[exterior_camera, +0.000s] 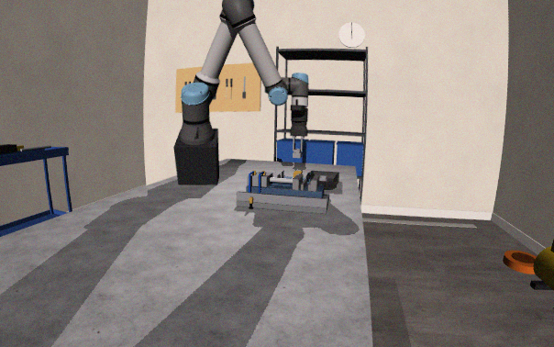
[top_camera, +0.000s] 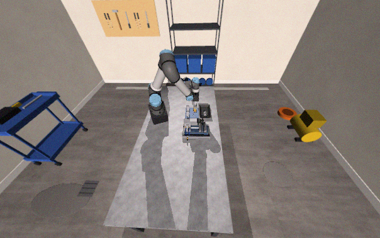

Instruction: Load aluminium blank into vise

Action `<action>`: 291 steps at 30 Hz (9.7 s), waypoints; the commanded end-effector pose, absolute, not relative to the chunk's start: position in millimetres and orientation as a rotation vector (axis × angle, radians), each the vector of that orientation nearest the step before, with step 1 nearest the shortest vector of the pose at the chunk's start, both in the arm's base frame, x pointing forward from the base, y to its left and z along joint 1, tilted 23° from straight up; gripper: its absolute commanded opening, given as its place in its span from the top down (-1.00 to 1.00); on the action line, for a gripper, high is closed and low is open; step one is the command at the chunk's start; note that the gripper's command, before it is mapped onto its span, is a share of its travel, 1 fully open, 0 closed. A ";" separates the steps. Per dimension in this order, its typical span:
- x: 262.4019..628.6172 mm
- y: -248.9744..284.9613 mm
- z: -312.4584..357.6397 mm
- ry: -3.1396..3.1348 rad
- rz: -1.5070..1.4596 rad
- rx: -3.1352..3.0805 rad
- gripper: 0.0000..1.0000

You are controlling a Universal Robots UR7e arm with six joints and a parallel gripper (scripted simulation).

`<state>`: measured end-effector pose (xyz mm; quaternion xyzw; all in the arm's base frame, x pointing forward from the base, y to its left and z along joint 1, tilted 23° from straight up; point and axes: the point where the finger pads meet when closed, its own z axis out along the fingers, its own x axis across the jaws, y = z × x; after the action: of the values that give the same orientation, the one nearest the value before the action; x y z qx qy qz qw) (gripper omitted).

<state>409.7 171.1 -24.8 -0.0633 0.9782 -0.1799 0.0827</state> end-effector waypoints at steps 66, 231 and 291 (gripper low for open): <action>516.6 274.6 -41.2 2.919 -0.536 -0.189 1.00; 536.0 240.9 -133.9 2.920 -0.536 -0.188 1.00; 538.3 236.8 -144.9 2.920 -0.536 -0.188 1.00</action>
<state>537.9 236.3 -145.7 -0.0631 0.9782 -0.1800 0.0827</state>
